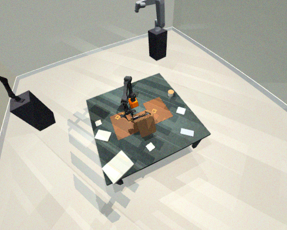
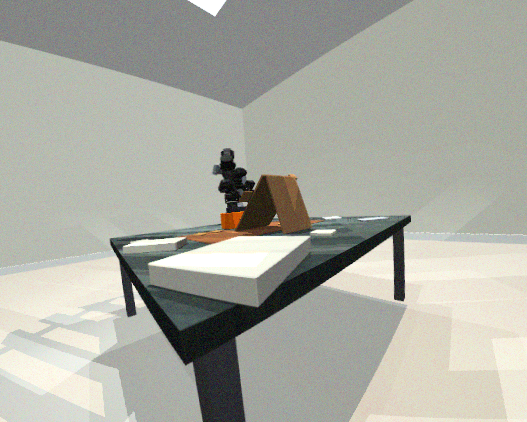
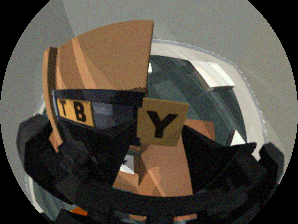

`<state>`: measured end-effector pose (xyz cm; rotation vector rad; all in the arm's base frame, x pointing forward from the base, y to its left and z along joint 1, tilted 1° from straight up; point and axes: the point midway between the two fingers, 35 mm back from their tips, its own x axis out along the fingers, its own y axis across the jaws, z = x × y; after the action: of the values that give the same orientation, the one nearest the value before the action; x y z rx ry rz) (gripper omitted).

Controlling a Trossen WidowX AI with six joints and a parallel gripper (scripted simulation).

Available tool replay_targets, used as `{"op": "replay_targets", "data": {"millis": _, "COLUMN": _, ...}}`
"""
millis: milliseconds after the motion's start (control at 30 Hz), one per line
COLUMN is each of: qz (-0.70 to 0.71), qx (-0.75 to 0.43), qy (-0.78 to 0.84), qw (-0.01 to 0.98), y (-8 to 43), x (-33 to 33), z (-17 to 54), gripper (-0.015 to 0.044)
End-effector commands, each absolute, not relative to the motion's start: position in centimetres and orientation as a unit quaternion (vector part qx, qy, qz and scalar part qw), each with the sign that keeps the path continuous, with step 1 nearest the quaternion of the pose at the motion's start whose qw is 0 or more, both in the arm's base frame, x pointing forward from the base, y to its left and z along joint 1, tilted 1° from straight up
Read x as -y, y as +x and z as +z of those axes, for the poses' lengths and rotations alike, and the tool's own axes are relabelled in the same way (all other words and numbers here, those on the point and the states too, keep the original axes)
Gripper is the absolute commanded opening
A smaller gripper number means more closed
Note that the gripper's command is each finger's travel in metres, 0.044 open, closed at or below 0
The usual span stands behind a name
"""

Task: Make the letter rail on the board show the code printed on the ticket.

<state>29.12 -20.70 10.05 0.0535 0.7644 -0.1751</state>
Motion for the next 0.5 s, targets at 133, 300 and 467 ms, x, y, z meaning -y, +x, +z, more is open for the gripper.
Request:
{"op": "replay_targets", "data": {"millis": 133, "qz": -0.088, "qx": -0.372, "qy": 0.026, "qw": 0.924, "y": 29.17, "x": 20.35, "z": 10.10, "gripper": 0.0000}}
{"op": "replay_targets", "data": {"millis": 300, "qz": -0.088, "qx": -0.372, "qy": 0.026, "qw": 0.924, "y": 29.22, "x": 20.10, "z": 10.10, "gripper": 0.0000}}
{"op": "replay_targets", "data": {"millis": 467, "qz": -0.088, "qx": -0.372, "qy": 0.026, "qw": 0.924, "y": 29.27, "x": 19.85, "z": 10.10, "gripper": 0.0000}}
